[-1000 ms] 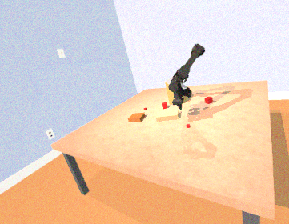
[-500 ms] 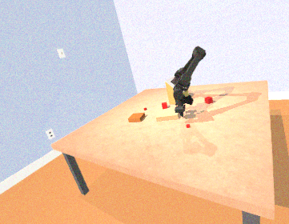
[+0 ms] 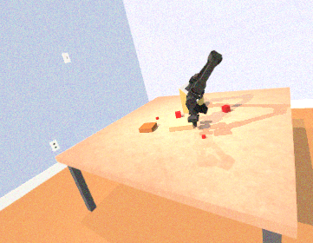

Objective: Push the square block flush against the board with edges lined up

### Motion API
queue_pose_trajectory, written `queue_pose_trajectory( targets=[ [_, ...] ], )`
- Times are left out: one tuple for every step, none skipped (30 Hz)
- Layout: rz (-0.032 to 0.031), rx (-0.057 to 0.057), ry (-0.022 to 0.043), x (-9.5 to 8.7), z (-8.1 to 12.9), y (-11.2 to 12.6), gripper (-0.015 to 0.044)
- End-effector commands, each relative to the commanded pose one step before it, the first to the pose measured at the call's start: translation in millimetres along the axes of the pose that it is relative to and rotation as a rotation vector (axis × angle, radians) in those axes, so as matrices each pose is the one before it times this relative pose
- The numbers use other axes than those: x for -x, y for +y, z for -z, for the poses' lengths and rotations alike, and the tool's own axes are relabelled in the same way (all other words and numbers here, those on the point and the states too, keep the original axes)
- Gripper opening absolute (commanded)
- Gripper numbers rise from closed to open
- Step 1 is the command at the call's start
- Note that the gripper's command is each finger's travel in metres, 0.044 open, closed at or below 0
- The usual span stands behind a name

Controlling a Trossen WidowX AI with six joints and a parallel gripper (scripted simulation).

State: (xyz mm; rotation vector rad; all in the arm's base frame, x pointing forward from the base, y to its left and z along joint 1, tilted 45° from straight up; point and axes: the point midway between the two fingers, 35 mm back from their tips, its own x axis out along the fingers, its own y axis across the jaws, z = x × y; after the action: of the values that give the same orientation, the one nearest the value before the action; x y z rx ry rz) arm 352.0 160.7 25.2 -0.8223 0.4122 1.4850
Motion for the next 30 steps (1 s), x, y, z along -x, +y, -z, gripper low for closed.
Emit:
queue_pose_trajectory(
  targets=[
    [-0.004,-0.0006,0.001,-1.93,4.82,0.39,0.0],
    [-0.00004,0.0,0.00012,-0.01,0.77,-0.05,0.0],
    [-0.00004,0.0,0.00011,-0.01,0.77,-0.05,0.0],
    [-0.00004,0.0,0.00011,-0.01,0.77,-0.05,0.0],
    [-0.00004,0.0,0.00011,-0.01,0.77,-0.05,0.0],
    [-0.00004,0.0,0.00011,-0.01,0.77,-0.05,0.0],
    [-0.00004,0.0,0.0001,-0.01,0.77,-0.05,0.0],
    [-0.00004,0.0,0.0001,-0.01,0.77,-0.04,0.0],
    [-0.00003,0.0,0.0001,-0.01,0.76,-0.04,0.0],
    [-0.00003,0.0,0.0001,-0.01,0.76,-0.05,0.0],
    [-0.00003,0.0,0.0001,-0.01,0.77,-0.04,0.0],
    [-0.00003,0.0,0.00009,-0.01,0.76,-0.04,0.0],
    [-0.00003,0.0,0.00009,-0.01,0.76,-0.04,0.0],
    [-0.00003,0.0,0.00009,-0.01,0.77,-0.05,0.0],
    [-0.00003,0.0,0.00009,-0.01,0.77,-0.04,0.0],
    [-0.00003,0.0,0.00009,-0.01,0.77,-0.04,0.0],
    [-0.00003,0.0,0.00009,-0.01,0.77,-0.04,0.0],
    [-0.00003,0.0,0.00009,-0.01,0.77,-0.04,0.0],
    [-0.00003,0.0,0.00009,-0.01,0.77,-0.04,0.0],
    [-0.00003,0.0,0.00009,-0.01,0.76,-0.04,0.0],
    [-0.00003,0.0,0.00009,-0.01,0.76,-0.04,0.0],
    [-0.00003,0.0,0.00008,0.0,0.76,-0.04,0.0],
    [-0.00003,0.0,0.00008,0.0,0.76,-0.04,0.0],
    [-0.00003,0.0,0.00008,0.0,0.76,-0.04,0.0],
    [-0.00003,0.0,0.00008,0.0,0.76,-0.04,0.0],
    [-0.00003,0.0,0.00008,0.0,0.76,-0.04,0.0],
    [-0.00003,0.0,0.00008,0.0,0.77,-0.04,0.0],
    [-0.00003,0.0,0.00008,0.0,0.77,-0.04,0.0],
    [-0.00003,0.0,0.00008,0.0,0.76,-0.04,0.0],
    [-0.00003,0.0,0.00008,0.0,0.77,-0.04,0.0]
  ],
)
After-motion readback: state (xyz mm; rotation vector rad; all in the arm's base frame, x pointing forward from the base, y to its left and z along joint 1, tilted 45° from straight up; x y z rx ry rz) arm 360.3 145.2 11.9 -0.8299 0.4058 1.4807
